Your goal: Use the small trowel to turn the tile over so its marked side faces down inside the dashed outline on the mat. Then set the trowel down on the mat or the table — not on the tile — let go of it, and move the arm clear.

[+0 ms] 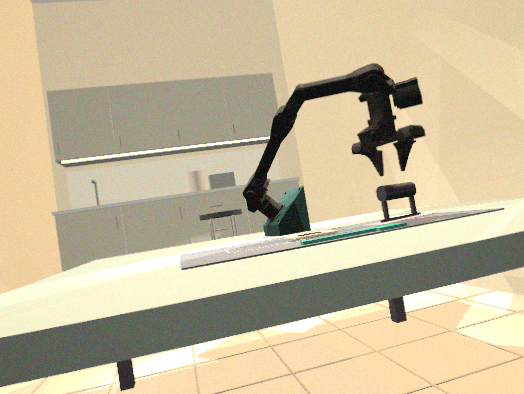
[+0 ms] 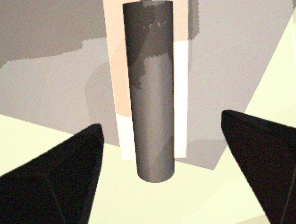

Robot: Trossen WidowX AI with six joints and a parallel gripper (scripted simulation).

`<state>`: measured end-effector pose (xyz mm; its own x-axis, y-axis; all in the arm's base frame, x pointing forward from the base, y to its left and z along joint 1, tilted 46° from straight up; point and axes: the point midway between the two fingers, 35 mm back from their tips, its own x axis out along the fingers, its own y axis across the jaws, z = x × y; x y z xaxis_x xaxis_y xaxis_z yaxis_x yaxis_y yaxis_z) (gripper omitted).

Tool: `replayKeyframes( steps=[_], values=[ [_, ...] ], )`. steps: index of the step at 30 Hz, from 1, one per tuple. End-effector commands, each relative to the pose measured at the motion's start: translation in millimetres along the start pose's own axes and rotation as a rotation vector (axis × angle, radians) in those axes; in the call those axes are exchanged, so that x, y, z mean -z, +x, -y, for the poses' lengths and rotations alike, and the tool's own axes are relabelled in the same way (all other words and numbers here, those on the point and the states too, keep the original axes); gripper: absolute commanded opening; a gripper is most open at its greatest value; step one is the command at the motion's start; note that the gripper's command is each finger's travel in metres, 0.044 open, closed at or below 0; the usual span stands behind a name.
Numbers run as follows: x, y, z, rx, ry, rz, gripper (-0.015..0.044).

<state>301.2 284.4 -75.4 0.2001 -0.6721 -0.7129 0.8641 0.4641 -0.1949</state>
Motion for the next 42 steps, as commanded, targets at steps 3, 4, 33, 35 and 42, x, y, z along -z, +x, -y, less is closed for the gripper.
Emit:
replayKeyframes(
  steps=[3, 4, 33, 35, 42],
  values=[
    [5, -1, -4, -0.042, -0.119, -0.014, 0.0300],
    [6, 0, -5, -0.052, -0.148, -0.016, 0.0300],
    [26, 13, -16, -0.329, -1.087, 0.126, 0.0300],
    [27, 13, -16, -0.346, -1.150, 0.147, 0.0300],
    [29, 16, -15, -0.398, -1.368, 0.226, 0.0300]
  ],
)
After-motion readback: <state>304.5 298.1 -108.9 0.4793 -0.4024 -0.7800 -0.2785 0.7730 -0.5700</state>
